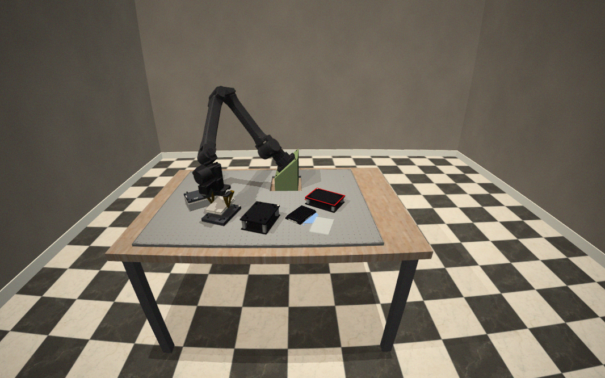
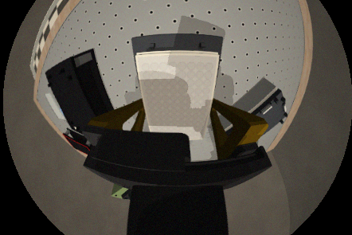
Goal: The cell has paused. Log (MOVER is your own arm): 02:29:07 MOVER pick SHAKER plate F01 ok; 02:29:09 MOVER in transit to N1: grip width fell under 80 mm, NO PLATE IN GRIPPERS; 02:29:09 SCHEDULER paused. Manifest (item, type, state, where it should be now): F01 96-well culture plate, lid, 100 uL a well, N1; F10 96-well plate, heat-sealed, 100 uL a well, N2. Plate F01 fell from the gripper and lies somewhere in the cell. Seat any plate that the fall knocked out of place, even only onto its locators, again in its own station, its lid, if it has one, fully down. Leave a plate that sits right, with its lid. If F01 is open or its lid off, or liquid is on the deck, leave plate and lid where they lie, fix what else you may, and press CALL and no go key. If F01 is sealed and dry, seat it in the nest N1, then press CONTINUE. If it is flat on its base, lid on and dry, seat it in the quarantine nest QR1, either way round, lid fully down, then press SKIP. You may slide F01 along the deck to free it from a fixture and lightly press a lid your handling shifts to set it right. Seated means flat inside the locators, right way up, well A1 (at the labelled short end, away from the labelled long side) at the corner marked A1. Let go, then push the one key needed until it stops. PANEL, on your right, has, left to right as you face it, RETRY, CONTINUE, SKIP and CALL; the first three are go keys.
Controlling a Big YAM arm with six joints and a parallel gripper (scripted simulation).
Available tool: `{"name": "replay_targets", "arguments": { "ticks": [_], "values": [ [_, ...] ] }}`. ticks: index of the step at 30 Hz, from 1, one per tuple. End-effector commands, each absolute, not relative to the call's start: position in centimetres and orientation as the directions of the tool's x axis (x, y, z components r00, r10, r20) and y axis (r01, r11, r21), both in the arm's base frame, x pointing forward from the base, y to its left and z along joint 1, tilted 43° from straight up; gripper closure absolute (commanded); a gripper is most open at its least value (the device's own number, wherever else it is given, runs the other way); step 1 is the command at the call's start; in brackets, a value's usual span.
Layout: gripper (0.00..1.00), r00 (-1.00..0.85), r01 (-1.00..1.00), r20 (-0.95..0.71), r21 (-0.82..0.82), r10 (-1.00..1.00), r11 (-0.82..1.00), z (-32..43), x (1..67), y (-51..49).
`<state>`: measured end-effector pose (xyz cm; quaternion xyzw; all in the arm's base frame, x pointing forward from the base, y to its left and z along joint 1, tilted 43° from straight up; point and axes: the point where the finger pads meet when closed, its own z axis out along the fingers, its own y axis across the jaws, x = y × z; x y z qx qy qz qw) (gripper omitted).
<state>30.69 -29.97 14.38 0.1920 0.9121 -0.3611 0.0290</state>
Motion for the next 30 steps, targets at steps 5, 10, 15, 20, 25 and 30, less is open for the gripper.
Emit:
{"name": "replay_targets", "arguments": {
  "ticks": [5, 10, 15, 20, 25, 30],
  "values": [
    [1.00, -0.926, 0.376, -0.245, -0.651, 0.286, 0.660, 16.3, 32.4, -30.1],
    [1.00, -0.927, 0.368, -0.196, -0.650, 0.321, 0.665, 13.8, 30.9, -31.2],
    [1.00, -0.926, 0.375, -0.221, -0.651, 0.308, 0.660, 14.5, 31.6, -31.4],
    [1.00, -0.927, 0.365, -0.192, -0.650, 0.321, 0.666, 13.0, 30.7, -31.7],
    [1.00, -0.925, 0.378, -0.244, -0.652, 0.290, 0.657, 15.1, 32.4, -31.5],
    [1.00, -0.929, 0.368, -0.228, -0.652, 0.292, 0.663, 14.5, 32.4, -31.5]
  ]
}}
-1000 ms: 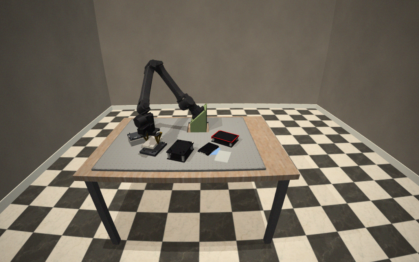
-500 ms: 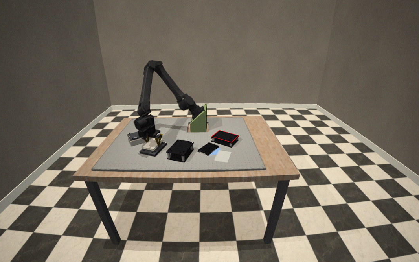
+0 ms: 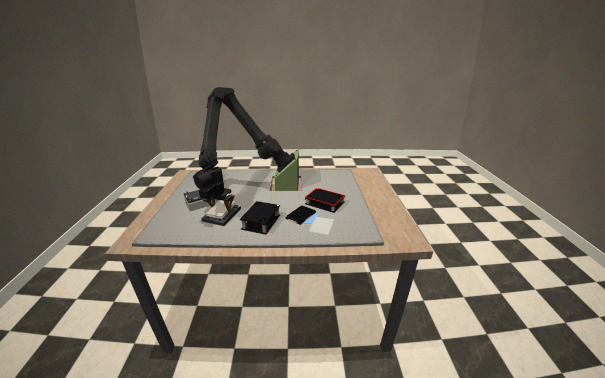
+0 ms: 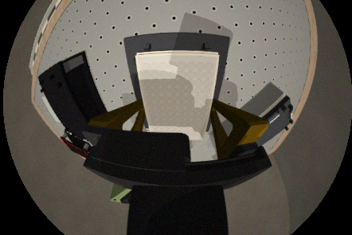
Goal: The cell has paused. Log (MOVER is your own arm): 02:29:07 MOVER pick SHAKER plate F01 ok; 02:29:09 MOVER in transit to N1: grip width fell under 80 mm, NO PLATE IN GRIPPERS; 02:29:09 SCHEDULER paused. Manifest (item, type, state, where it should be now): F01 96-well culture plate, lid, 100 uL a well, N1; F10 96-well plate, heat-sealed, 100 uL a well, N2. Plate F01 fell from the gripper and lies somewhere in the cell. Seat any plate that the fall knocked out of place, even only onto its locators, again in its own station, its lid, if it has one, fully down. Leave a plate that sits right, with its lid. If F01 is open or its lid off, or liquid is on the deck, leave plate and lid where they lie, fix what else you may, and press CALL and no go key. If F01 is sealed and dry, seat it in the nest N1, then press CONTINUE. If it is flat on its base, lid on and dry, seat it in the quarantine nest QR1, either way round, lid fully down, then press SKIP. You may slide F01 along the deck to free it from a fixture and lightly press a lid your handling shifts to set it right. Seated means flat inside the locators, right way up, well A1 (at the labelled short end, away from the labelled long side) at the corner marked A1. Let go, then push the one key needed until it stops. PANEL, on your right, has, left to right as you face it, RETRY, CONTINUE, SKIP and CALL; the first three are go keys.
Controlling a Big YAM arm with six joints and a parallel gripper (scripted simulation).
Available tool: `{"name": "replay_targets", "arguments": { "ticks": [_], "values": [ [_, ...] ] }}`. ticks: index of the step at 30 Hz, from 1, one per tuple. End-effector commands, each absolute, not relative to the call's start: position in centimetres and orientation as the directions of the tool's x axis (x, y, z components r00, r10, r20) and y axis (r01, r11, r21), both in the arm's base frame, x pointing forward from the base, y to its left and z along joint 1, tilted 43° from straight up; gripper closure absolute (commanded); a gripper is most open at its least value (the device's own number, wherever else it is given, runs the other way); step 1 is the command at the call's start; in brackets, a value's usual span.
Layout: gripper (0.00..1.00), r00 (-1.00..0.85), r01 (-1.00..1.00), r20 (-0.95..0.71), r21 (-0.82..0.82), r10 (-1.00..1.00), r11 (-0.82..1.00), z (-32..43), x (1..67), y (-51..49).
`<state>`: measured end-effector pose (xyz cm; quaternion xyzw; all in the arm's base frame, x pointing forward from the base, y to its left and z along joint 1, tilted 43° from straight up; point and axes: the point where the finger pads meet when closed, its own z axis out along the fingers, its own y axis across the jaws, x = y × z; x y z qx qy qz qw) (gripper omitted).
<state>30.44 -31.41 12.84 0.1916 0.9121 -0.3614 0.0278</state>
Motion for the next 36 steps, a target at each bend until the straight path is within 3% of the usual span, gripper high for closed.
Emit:
{"name": "replay_targets", "arguments": {
  "ticks": [1, 36],
  "values": [
    [1.00, -0.925, 0.376, -0.218, -0.650, 0.312, 0.660, 14.1, 31.5, -31.6],
    [1.00, -0.927, 0.369, -0.207, -0.652, 0.313, 0.663, 12.9, 31.1, -32.3]
  ]
}}
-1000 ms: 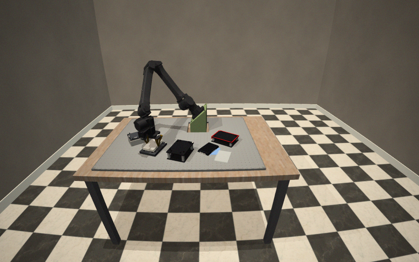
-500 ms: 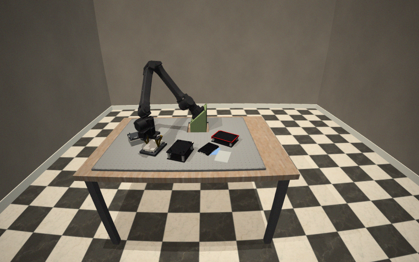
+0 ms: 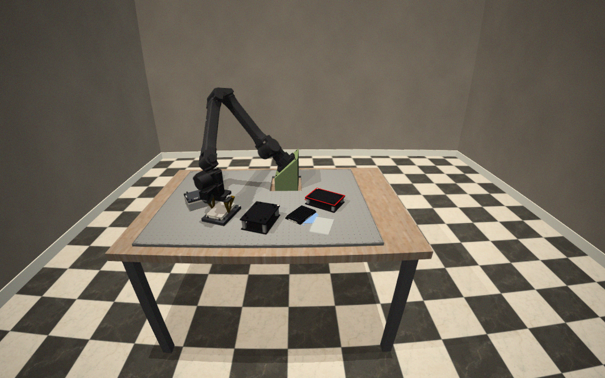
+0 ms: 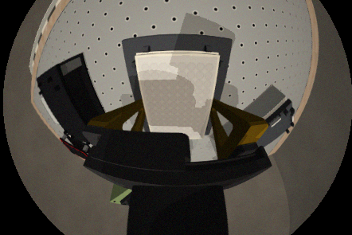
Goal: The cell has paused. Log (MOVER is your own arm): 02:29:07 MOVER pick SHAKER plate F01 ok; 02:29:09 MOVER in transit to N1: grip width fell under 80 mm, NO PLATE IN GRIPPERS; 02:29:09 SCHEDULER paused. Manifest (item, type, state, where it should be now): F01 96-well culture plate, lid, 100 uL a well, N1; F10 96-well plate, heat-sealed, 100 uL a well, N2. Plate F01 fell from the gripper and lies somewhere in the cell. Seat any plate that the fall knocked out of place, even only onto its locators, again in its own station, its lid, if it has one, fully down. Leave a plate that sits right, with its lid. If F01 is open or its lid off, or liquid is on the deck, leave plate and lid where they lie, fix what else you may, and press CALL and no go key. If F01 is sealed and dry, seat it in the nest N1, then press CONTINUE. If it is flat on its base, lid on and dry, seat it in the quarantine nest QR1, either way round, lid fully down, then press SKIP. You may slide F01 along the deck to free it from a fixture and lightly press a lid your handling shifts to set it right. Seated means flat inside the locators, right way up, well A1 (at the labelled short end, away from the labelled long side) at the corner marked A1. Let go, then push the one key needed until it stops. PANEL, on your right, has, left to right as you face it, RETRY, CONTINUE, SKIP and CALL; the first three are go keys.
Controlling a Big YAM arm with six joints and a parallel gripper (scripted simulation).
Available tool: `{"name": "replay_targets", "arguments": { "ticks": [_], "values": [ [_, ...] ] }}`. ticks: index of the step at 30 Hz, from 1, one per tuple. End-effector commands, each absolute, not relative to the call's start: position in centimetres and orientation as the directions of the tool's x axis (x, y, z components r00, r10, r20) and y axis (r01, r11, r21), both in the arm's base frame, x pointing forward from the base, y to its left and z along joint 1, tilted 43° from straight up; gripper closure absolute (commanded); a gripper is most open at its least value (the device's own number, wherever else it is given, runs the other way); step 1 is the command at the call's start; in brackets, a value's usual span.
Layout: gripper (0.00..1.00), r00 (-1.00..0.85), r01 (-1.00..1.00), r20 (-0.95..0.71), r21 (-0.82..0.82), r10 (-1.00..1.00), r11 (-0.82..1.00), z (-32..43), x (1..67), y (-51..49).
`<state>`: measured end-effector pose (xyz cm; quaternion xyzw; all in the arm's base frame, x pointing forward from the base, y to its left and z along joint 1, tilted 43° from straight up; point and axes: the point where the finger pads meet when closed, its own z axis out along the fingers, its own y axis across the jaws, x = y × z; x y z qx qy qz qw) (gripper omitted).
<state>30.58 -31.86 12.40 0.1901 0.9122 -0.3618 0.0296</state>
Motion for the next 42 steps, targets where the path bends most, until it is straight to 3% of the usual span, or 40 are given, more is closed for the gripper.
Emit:
{"name": "replay_targets", "arguments": {
  "ticks": [1, 42],
  "values": [
    [1.00, -0.927, 0.369, -0.204, -0.651, 0.315, 0.663, 12.8, 31.0, -32.4],
    [1.00, -0.925, 0.375, -0.217, -0.650, 0.312, 0.660, 13.3, 31.3, -32.2]
  ]
}}
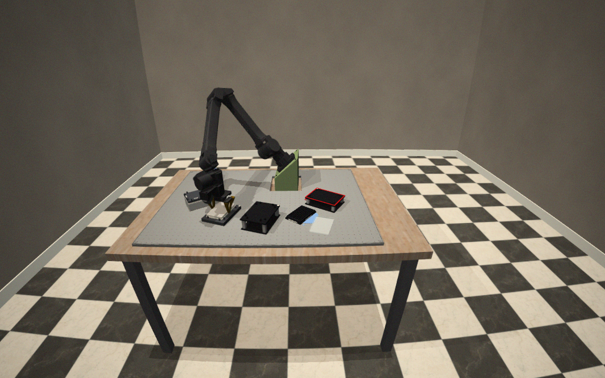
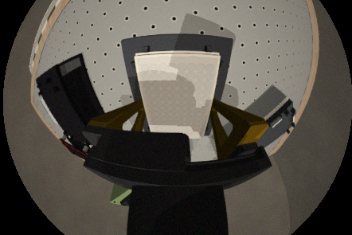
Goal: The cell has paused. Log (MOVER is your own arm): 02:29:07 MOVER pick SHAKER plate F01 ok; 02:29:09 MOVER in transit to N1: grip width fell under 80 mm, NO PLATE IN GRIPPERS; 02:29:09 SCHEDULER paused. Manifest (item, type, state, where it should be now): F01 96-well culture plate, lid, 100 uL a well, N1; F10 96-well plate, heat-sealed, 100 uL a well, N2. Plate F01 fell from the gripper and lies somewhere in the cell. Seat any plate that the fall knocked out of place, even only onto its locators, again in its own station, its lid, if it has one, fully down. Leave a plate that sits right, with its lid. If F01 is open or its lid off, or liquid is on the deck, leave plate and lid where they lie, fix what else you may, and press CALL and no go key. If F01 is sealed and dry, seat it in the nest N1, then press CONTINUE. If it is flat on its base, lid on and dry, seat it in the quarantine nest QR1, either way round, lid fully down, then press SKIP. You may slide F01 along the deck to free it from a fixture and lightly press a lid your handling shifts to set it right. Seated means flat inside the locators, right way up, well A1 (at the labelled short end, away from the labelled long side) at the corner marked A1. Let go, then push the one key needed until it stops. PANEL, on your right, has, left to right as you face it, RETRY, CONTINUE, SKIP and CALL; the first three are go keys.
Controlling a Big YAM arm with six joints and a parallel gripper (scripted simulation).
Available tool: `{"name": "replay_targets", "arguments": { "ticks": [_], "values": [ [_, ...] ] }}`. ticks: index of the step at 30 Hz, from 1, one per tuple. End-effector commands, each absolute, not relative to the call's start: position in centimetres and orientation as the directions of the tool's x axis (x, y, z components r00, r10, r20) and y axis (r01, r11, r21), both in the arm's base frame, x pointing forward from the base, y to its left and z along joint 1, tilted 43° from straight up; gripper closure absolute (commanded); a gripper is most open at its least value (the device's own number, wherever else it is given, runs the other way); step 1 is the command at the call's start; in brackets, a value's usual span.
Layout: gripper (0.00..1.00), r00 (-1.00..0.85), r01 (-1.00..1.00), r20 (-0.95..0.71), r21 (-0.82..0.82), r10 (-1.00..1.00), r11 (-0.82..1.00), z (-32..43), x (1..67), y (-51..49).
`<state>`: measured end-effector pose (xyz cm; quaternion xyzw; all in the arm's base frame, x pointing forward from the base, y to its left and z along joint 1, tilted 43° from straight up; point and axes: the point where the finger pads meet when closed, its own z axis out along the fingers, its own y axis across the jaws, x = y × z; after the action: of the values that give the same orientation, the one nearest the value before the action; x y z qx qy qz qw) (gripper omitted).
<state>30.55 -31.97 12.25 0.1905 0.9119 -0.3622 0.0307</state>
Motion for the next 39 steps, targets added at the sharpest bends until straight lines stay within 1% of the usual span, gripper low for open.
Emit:
{"name": "replay_targets", "arguments": {
  "ticks": [1, 21, 22, 25, 30, 32, 33, 36, 39],
  "values": [
    [0.00, -0.925, 0.375, -0.217, -0.650, 0.312, 0.660, 13.3, 31.3, -32.2],
    [0.00, -0.925, 0.375, -0.217, -0.650, 0.312, 0.660, 13.3, 31.3, -32.2],
    [0.00, -0.933, 0.356, -0.205, -0.652, 0.297, 0.669, 13.6, 31.1, -31.4],
    [0.00, -0.921, 0.388, -0.246, -0.650, 0.302, 0.653, 15.5, 32.2, -31.2],
    [0.00, -0.920, 0.389, -0.248, -0.649, 0.302, 0.654, 16.5, 32.3, -30.3],
    [0.00, -0.920, 0.389, -0.248, -0.649, 0.302, 0.654, 16.5, 32.3, -30.3],
    [0.00, -0.929, 0.365, -0.206, -0.649, 0.307, 0.667, 14.9, 32.0, -29.9],
    [0.00, -0.921, 0.388, -0.245, -0.648, 0.303, 0.655, 17.1, 32.3, -29.5],
    [0.00, -0.920, 0.391, -0.250, -0.647, 0.303, 0.654, 17.9, 32.4, -29.0]
  ]
}}
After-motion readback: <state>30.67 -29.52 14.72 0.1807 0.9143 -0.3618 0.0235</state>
